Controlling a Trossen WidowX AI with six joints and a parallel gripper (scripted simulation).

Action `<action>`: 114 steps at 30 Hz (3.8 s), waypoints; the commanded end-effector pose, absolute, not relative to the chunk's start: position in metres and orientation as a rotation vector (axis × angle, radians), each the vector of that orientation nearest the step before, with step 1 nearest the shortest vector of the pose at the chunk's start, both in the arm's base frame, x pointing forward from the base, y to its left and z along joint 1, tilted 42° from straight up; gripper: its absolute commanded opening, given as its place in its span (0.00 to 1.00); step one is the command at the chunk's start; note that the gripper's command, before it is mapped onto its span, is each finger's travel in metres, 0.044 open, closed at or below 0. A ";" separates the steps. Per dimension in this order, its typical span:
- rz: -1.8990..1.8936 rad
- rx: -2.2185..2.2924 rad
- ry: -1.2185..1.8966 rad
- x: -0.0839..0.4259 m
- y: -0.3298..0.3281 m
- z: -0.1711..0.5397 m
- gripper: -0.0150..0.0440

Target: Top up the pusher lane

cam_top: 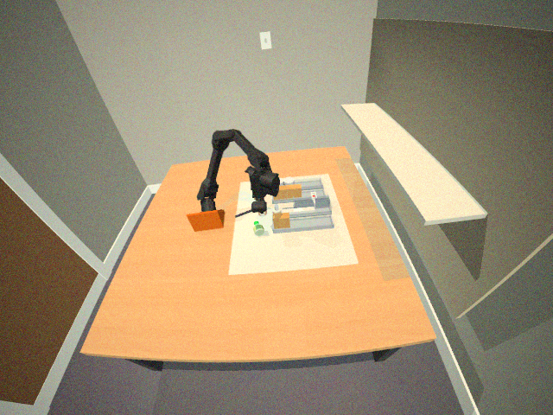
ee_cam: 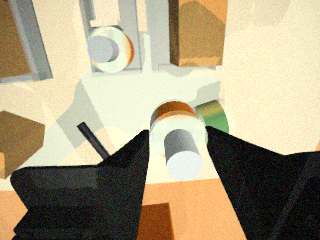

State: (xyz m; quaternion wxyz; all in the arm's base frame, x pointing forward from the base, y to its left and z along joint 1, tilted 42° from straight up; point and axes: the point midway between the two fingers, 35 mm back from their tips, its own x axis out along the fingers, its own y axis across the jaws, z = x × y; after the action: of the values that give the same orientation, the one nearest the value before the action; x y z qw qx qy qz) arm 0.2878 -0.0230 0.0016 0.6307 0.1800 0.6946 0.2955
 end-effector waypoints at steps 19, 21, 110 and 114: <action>0.701 0.436 1.589 0.291 0.049 0.006 0.25; 0.701 0.436 1.589 0.291 0.050 0.005 0.25; 0.701 0.435 1.586 0.330 0.059 0.003 0.25; 0.702 0.435 1.586 0.332 0.059 0.002 0.25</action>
State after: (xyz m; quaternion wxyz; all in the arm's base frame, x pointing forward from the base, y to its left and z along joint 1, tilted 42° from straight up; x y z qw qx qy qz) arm 0.3238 0.0564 0.0037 0.6210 0.1895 0.6979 0.3023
